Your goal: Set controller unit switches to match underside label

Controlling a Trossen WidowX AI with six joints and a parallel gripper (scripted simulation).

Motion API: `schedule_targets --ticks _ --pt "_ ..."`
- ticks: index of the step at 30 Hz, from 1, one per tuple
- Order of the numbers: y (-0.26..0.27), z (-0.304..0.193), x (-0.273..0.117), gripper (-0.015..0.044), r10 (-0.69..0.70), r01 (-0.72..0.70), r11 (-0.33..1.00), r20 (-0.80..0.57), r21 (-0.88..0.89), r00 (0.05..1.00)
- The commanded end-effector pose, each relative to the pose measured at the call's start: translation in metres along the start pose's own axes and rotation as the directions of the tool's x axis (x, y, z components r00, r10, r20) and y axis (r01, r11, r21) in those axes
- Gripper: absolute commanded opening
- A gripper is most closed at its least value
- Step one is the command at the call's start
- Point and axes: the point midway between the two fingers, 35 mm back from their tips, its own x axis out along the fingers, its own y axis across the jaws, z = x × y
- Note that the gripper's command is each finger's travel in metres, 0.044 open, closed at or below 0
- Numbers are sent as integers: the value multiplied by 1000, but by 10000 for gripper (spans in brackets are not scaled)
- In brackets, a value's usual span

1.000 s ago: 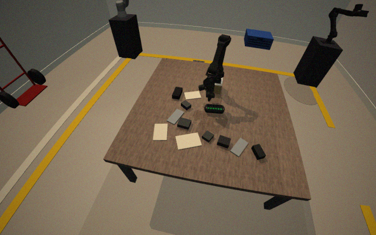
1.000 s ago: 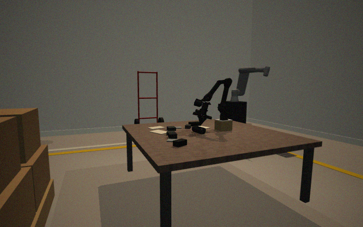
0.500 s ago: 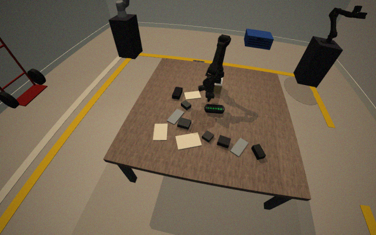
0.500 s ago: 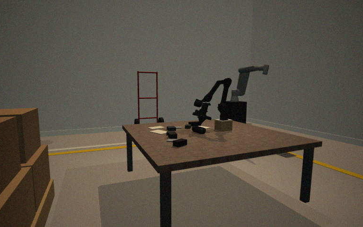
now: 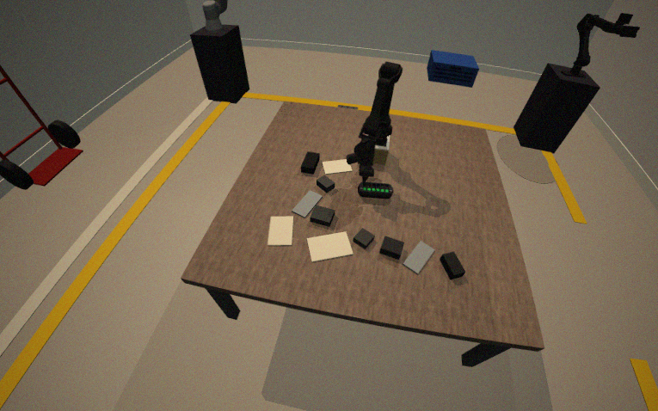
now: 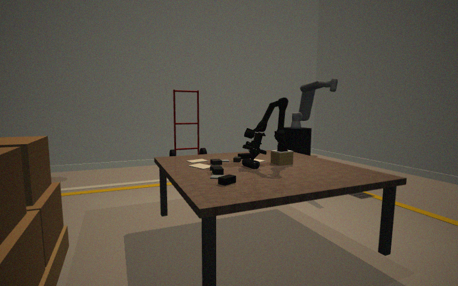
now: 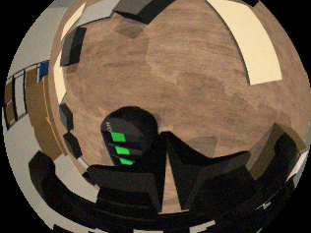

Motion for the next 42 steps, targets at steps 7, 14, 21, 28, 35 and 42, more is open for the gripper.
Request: schedule_targets --ticks 7,14,21,28,35,42 --pt "-9 -2 16 0 -10 10 1000 -10 -4 1000" --pt "-13 -3 24 0 -10 10 1000 -11 -4 1000" --pt "-11 -3 24 0 -10 10 1000 -11 -4 1000" --pt "-9 -3 25 0 -10 10 1000 -11 -4 1000" --pt "-6 -3 26 0 -10 10 1000 -11 -4 1000" --pt "-3 -3 27 0 -9 9 1000 -11 -4 1000"
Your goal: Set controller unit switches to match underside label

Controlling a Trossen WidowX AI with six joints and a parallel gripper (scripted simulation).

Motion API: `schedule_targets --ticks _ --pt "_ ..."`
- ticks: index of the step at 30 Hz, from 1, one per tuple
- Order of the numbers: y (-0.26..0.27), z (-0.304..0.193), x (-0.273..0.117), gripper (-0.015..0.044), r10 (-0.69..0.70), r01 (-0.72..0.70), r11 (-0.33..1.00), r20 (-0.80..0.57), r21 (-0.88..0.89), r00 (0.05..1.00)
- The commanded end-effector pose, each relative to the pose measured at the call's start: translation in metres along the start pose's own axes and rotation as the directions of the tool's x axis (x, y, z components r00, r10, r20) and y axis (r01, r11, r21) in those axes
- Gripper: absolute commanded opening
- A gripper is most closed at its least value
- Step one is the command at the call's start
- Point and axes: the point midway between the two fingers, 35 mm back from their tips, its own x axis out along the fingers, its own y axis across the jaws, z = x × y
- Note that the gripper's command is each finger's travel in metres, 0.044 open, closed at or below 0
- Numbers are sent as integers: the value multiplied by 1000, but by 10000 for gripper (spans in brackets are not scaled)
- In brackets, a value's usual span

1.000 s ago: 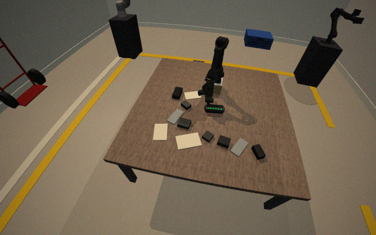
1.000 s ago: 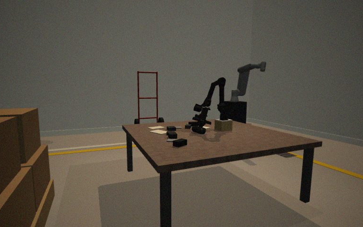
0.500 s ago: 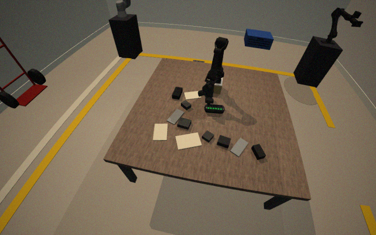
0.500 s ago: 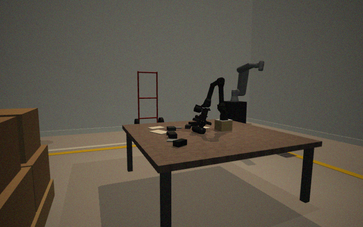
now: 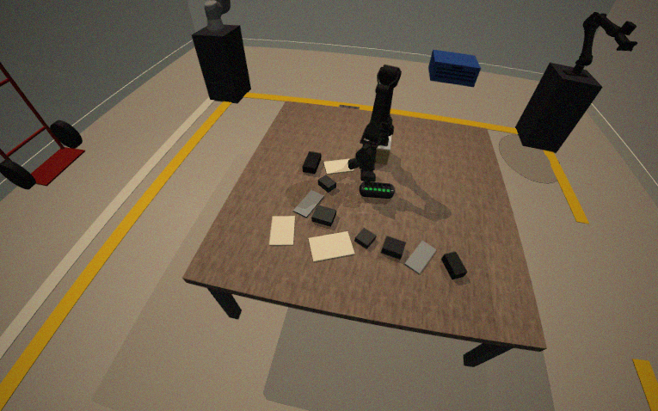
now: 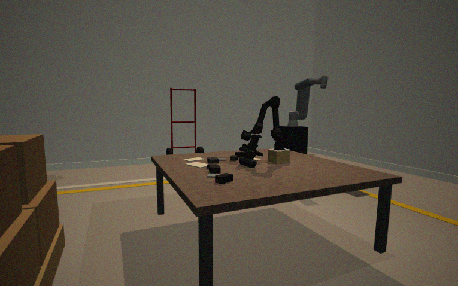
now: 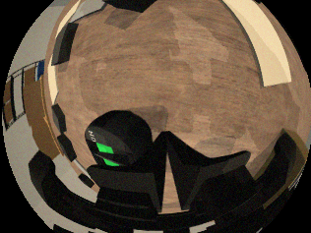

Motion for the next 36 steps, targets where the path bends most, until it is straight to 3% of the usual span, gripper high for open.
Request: schedule_targets --ticks 1,36 --pt "2 0 1 0 1 -1 1000 1 6 1000" --pt "39 2 10 0 4 -4 1000 1 6 1000"
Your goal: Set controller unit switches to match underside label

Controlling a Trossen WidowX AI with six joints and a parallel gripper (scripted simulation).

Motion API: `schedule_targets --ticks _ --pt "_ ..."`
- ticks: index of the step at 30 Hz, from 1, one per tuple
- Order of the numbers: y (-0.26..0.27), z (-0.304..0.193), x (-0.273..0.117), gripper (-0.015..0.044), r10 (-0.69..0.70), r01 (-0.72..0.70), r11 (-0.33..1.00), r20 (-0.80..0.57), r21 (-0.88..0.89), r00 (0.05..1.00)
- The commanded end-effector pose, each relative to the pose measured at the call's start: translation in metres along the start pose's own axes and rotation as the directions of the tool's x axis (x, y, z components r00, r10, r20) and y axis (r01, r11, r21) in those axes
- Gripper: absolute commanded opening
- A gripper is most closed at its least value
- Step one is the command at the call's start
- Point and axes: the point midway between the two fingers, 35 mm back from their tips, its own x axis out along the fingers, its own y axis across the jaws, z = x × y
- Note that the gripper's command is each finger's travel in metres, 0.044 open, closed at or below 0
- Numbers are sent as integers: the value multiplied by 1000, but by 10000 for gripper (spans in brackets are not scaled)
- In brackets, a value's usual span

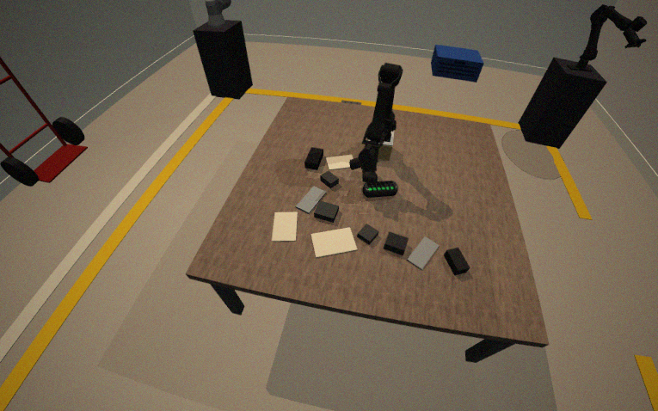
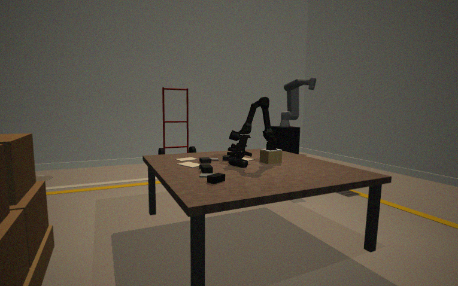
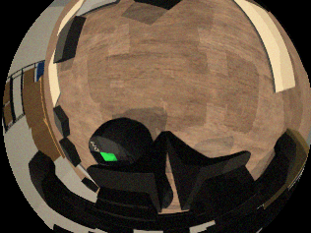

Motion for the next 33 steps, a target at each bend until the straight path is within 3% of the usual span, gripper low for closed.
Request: schedule_targets --ticks 1,29,33 --pt "10 -1 2 0 10 -10 1000 -6 -1 1000" --pt "31 -3 9 0 13 -13 1000 -6 -1 1000" --pt "17 1 -12 0 4 -4 1000 0 1 1000"
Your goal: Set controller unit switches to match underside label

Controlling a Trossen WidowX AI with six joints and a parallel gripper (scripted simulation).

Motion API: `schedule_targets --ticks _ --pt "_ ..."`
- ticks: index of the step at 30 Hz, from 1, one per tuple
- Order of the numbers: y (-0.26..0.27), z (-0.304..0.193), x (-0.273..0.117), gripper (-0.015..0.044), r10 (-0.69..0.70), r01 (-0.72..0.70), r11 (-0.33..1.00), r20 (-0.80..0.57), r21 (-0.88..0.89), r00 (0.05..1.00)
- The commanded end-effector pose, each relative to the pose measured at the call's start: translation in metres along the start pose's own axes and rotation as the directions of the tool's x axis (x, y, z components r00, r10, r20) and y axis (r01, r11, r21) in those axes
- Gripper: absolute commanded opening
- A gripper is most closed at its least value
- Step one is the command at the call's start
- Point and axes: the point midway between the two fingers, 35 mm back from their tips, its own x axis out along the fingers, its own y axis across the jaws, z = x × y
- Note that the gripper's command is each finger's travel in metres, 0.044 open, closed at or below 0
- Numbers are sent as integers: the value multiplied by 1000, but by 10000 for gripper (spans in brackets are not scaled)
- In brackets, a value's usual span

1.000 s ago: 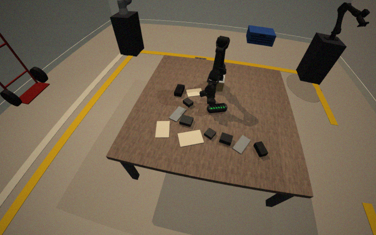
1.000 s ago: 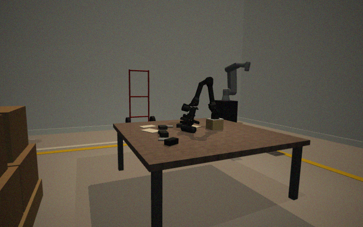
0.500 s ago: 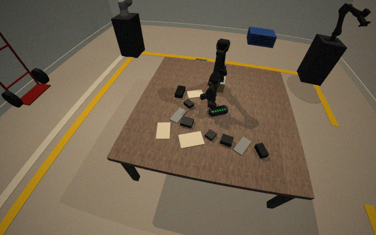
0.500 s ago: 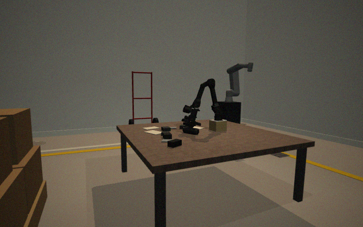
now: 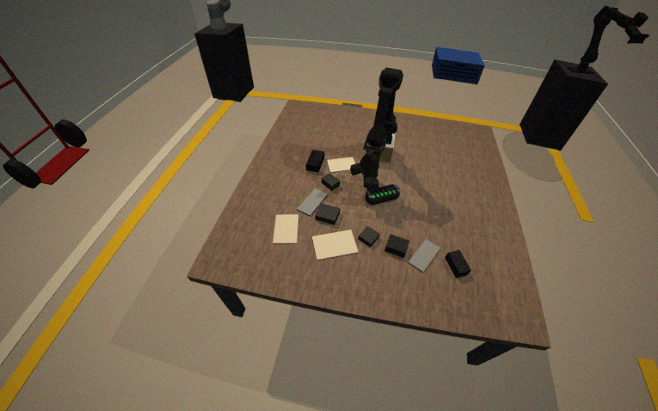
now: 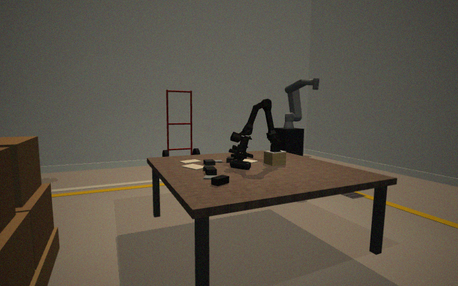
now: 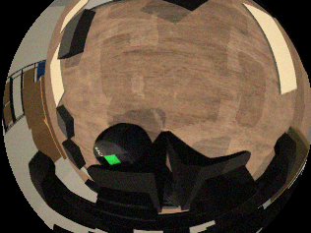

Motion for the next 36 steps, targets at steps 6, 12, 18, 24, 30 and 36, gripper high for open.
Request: schedule_targets --ticks 6,12,18,24,30,36 --pt "-39 0 -55 0 3 -3 1000 -6 -5 1000" --pt "-47 -2 -63 0 4 -4 1000 -7 -5 1000" --pt "-13 4 -55 0 2 -14 981 -64 -196 998" --pt "10 8 -46 0 0 -34 945 -105 -325 994" --pt "12 9 -46 0 -9 -34 929 -117 -367 993" --pt "12 10 -47 0 -10 -33 927 -114 -372 993"
